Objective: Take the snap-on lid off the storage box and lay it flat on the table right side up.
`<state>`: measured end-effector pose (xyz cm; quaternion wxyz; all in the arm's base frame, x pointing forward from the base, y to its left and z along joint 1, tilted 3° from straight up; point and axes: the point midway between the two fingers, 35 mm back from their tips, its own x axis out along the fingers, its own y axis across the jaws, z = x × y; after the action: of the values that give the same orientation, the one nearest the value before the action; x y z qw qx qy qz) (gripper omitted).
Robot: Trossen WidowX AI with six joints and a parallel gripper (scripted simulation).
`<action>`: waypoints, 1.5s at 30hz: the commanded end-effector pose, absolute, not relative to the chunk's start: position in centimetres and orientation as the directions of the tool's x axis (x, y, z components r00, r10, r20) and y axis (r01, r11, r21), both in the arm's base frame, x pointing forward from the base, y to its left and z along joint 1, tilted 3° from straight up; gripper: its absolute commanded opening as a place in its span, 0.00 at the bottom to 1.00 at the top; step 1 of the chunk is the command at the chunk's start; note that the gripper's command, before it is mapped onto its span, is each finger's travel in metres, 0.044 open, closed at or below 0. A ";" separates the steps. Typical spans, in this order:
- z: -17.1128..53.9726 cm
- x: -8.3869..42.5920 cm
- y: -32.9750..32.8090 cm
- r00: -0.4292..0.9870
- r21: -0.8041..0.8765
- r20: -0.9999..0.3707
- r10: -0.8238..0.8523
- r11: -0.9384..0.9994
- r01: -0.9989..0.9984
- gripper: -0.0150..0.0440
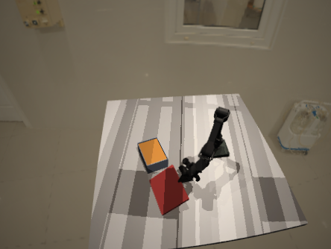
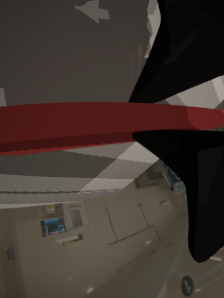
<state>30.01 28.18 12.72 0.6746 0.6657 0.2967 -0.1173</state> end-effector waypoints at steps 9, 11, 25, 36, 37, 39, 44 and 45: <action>10.2 29.8 27.9 0.778 0.808 -0.588 0.222 0.114 0.578 0.25; 10.1 29.8 27.9 0.778 0.808 -0.588 0.222 0.114 0.578 0.25; 9.0 29.9 28.0 0.778 0.808 -0.588 0.222 0.114 0.578 0.25; 8.1 29.9 28.0 0.778 0.808 -0.588 0.222 0.114 0.578 0.25; 8.0 29.9 28.0 0.778 0.808 -0.588 0.222 0.114 0.578 0.25; 7.8 29.9 28.0 0.778 0.808 -0.588 0.222 0.114 0.578 0.25; 8.9 30.1 28.3 0.784 0.815 -0.578 0.226 0.105 0.570 0.34; 9.0 30.2 28.3 0.780 0.810 -0.584 0.223 0.111 0.575 0.39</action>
<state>30.11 28.28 8.67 0.6784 0.6586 0.3005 -0.1254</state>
